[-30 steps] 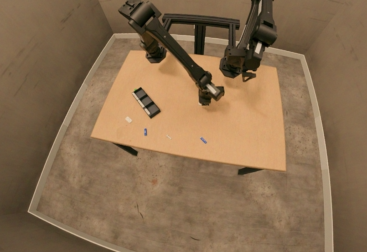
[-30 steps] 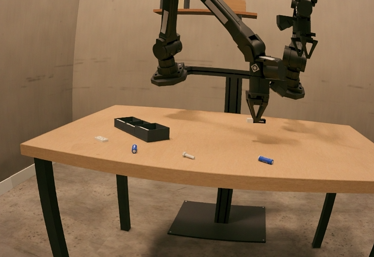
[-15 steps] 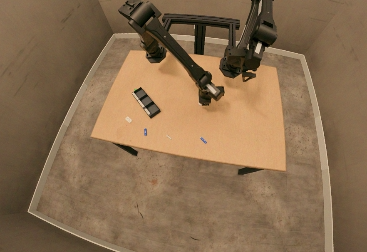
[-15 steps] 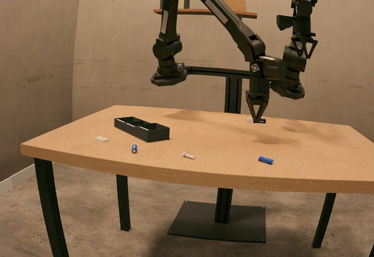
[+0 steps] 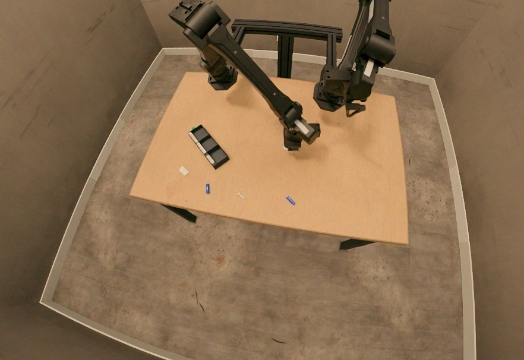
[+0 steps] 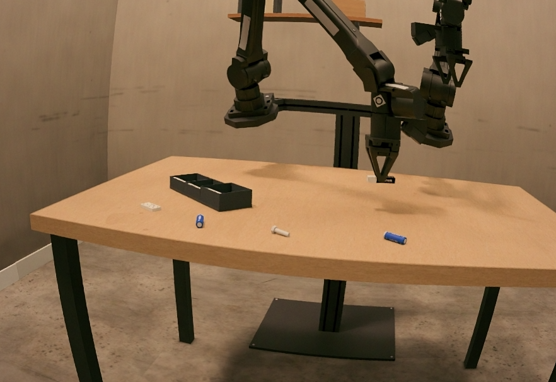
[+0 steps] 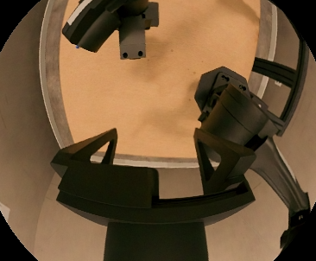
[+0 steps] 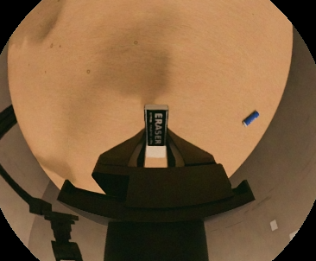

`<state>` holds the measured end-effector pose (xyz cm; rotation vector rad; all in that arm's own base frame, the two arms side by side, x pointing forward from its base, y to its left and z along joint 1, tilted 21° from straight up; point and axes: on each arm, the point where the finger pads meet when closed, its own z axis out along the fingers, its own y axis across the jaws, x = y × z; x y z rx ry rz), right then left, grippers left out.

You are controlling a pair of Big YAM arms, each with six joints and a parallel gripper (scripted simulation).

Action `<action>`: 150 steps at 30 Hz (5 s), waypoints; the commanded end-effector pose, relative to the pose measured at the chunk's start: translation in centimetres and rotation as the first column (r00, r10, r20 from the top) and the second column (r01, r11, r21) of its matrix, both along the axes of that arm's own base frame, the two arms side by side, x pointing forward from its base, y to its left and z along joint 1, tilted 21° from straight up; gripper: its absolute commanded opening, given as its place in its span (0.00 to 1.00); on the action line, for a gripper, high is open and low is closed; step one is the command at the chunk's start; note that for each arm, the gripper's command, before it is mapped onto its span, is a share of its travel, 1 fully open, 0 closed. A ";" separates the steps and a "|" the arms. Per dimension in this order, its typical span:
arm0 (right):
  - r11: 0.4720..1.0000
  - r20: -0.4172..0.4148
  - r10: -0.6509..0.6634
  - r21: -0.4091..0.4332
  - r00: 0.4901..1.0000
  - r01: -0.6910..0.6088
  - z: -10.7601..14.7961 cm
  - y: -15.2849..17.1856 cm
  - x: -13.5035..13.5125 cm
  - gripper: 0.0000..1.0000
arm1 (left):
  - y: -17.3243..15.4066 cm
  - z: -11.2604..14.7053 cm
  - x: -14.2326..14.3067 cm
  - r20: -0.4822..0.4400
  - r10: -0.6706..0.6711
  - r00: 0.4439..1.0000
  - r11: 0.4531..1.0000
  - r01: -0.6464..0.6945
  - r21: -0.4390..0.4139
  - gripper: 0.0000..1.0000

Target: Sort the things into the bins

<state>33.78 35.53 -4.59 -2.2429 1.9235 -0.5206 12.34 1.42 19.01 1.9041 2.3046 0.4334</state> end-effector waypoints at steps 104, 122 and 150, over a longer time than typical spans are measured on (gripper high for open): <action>0.975 0.033 -0.217 0.067 0.976 0.214 3.2 -39.8 -5.9 0.18 | 0.0 3.3 0.5 0.071 -0.004 0.998 1.000 0.004 -0.009 1.00; 0.685 0.003 -0.700 0.284 0.714 0.670 3.9 -45.0 -6.3 0.18 | 0.0 3.3 0.5 0.071 -0.004 0.998 1.000 0.004 -0.009 1.00; 0.628 -0.018 -0.749 0.298 0.662 0.719 2.8 -45.9 -6.2 0.18 | 0.0 3.3 0.5 0.071 -0.004 0.998 1.000 0.004 -0.009 1.00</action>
